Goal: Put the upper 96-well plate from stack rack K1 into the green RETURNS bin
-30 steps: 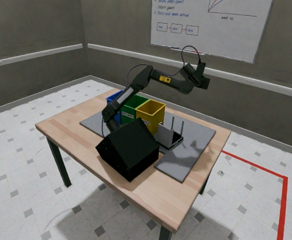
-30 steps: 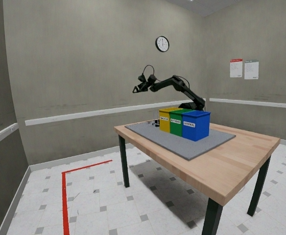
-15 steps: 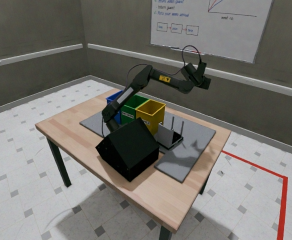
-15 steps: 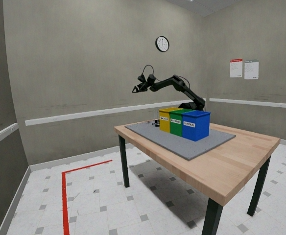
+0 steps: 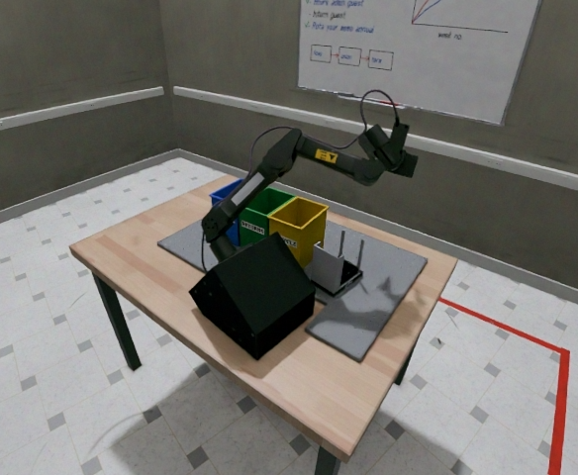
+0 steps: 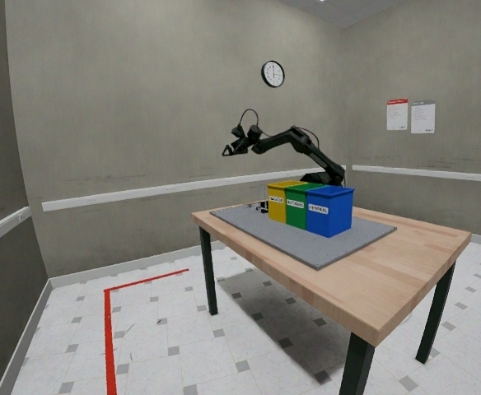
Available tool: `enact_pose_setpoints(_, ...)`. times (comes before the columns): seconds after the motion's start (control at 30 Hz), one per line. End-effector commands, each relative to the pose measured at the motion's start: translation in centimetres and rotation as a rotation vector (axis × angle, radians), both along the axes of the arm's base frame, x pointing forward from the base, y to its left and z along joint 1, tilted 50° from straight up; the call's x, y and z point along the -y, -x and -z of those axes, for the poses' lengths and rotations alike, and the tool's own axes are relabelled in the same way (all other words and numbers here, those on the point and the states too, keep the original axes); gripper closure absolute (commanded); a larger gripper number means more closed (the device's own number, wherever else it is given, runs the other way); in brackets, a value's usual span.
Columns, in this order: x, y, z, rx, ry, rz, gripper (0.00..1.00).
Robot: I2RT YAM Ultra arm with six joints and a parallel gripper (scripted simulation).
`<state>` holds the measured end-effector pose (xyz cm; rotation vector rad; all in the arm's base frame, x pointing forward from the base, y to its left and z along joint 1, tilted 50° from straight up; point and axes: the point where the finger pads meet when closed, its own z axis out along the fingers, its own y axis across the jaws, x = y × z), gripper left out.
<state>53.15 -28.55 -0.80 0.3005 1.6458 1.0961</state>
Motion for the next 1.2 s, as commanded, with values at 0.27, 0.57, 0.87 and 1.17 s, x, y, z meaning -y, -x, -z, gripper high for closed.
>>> enact_pose_setpoints(0.27, 3.21, -0.02, -3.09, 0.055, 0.058, 0.066, 0.00)
enact_pose_setpoints(0.57, 3.86, -0.25, -2.70, 0.032, 0.063, 0.095, 0.00)
enact_pose_setpoints(0.87, 3.80, -0.20, -2.24, 0.027, 0.057, 0.095, 0.00)
enact_pose_setpoints(1.17, 3.80, -0.20, -2.29, 0.029, 0.058, 0.095, 0.00)
